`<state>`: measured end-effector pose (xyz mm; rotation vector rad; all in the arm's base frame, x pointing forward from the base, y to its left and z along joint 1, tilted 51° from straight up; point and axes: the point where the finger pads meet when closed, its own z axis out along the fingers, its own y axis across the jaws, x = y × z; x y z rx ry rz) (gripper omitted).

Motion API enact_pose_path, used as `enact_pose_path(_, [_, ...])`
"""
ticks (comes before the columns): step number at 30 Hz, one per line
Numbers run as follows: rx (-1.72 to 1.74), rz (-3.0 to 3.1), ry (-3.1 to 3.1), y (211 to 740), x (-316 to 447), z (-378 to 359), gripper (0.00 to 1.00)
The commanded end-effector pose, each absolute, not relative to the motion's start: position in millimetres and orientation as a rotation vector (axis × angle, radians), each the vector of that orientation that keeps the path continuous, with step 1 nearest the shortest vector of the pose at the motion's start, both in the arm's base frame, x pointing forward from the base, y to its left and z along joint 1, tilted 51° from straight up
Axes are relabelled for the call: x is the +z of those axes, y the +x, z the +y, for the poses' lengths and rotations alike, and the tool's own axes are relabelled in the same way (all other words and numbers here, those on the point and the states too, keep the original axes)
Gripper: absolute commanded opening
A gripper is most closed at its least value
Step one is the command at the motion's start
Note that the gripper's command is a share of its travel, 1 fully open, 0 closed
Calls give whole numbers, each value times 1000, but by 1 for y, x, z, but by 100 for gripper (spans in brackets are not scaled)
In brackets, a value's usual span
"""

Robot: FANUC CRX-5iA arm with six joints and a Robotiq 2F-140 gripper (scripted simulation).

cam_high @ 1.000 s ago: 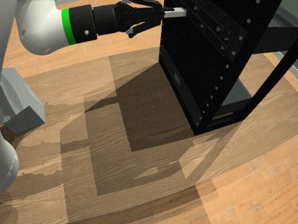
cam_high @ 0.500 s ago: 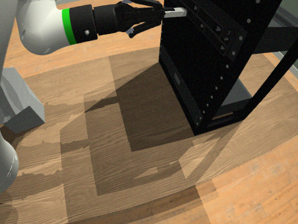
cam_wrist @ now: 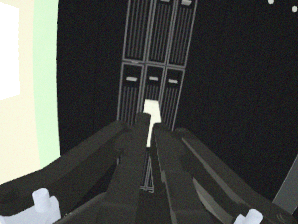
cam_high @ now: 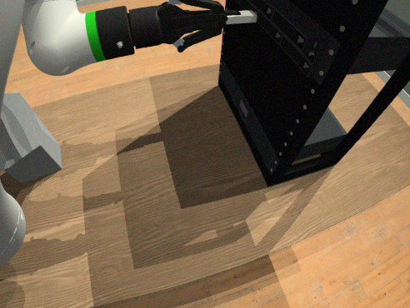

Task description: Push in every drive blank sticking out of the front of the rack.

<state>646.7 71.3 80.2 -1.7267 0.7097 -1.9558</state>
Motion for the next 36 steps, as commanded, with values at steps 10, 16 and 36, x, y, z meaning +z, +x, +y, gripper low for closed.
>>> enact_pose_path(10, [-1955,709,-1725,647,81,72,10])
enact_pose_path(16, [-1955,709,-1725,647,81,72,10])
enact_pose_path(36, [-1955,709,-1725,657,82,71,10])
